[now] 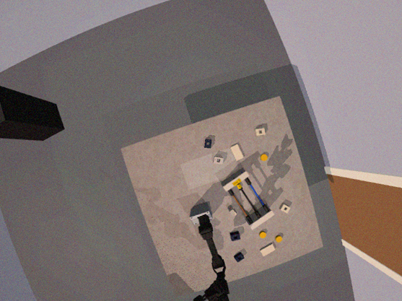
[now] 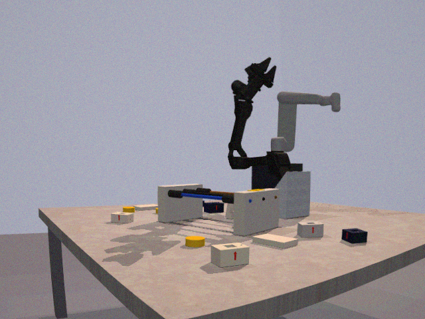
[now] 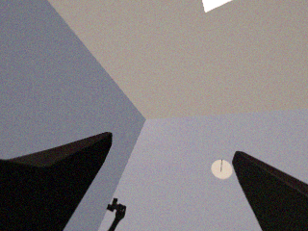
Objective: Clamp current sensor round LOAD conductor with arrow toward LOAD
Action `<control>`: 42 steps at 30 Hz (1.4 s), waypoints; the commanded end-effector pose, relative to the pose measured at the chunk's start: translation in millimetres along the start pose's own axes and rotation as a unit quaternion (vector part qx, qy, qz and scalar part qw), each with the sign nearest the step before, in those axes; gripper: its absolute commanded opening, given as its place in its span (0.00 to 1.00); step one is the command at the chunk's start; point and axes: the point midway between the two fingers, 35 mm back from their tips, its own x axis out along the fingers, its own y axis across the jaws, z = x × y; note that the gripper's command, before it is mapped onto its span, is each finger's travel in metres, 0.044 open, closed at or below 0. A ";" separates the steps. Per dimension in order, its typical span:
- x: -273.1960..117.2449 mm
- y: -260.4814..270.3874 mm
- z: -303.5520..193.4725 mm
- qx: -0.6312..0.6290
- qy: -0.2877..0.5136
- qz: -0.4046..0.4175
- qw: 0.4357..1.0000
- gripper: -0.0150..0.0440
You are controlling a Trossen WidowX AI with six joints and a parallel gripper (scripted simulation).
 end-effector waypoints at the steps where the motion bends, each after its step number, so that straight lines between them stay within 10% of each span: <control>1: -8.1 -71.0 -1.3 -0.045 -0.022 -0.136 0.989 1.00; 12: -77.4 -187.1 7.5 -0.106 -0.057 -0.382 0.916 1.00; 31: -358.3 -267.0 -4.4 -0.196 -0.056 -0.802 0.562 1.00; 42: -368.7 -264.6 -6.2 -0.196 -0.055 -0.813 0.546 1.00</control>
